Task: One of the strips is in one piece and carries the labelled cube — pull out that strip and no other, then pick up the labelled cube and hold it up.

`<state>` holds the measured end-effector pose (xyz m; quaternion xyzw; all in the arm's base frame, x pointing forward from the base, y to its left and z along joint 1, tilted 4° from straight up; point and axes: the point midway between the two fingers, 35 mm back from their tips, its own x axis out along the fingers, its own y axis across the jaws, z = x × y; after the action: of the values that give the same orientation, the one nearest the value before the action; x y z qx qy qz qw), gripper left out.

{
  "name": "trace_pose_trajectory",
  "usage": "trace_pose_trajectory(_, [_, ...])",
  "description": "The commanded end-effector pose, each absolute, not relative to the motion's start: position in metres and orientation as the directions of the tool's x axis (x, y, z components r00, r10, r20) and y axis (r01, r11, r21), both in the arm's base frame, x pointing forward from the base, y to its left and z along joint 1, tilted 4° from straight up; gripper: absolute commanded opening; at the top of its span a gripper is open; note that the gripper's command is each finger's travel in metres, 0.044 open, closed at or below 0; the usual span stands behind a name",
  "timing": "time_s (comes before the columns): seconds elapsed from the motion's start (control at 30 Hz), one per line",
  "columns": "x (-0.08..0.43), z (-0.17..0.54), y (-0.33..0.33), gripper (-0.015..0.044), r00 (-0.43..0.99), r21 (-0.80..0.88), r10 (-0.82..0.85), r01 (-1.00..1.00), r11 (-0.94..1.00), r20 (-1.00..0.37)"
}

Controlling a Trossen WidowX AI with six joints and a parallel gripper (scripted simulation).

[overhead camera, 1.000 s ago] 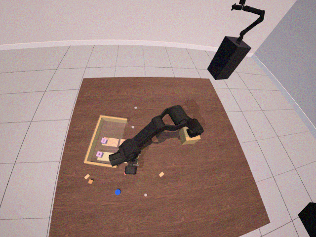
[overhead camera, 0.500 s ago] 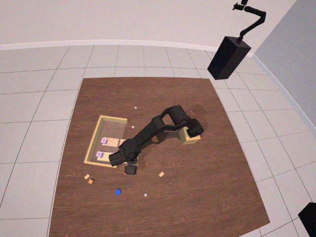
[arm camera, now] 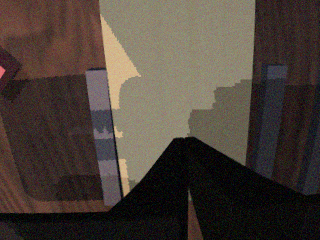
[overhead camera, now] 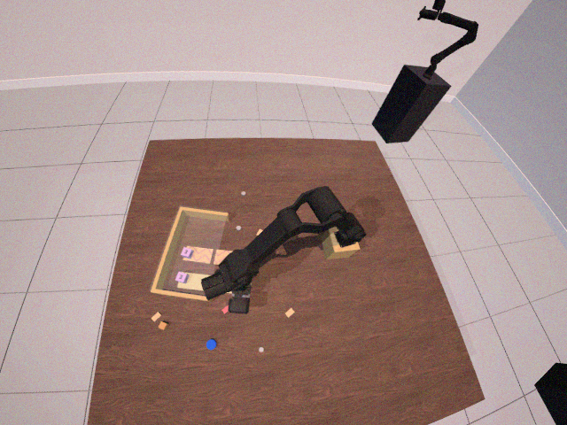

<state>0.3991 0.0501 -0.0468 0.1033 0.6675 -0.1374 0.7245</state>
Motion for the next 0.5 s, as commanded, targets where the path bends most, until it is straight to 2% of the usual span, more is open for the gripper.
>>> trace_pose_trajectory(0.0, [0.385,-0.053,0.054,0.0000,0.047,-0.039,-0.058,0.334,0.942,-0.997])
trace_pose_trajectory(0.47, [0.367,-0.054,0.061,0.0000,0.046,-0.039,-0.057,0.334,0.942,-0.997])
